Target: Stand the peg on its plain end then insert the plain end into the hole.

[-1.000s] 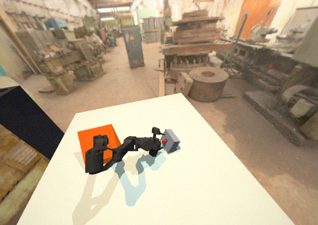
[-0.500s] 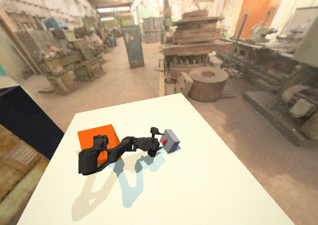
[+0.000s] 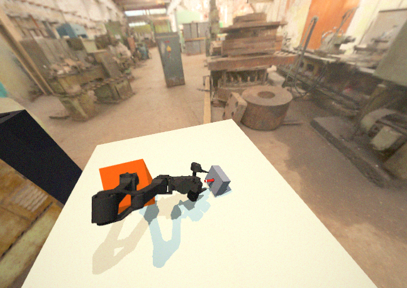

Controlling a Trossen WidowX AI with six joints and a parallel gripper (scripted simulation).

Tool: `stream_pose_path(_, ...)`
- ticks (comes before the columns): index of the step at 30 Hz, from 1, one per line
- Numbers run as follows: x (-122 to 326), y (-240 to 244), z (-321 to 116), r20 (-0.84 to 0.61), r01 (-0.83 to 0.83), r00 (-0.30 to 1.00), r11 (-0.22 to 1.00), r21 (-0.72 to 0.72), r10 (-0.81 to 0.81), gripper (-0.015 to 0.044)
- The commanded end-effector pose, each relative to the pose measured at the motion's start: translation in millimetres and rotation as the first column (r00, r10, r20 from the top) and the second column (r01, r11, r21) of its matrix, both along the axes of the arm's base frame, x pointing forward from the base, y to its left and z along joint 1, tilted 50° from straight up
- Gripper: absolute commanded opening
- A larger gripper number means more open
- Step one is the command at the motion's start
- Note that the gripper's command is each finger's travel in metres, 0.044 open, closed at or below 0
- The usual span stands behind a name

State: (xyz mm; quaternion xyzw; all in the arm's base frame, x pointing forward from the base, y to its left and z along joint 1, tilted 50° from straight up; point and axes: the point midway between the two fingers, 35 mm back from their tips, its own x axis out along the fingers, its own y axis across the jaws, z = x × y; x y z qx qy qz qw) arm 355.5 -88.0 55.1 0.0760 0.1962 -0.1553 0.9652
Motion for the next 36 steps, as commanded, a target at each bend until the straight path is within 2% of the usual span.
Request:
stream_pose_path(1,-4.2,0.5,0.6,-0.005,0.005,1.000,1.000,0.002,-0.005,0.0440)
stream_pose_path(36,-24.0,7.8,15.6,-0.006,0.002,1.000,1.000,0.000,-0.002,0.0440)
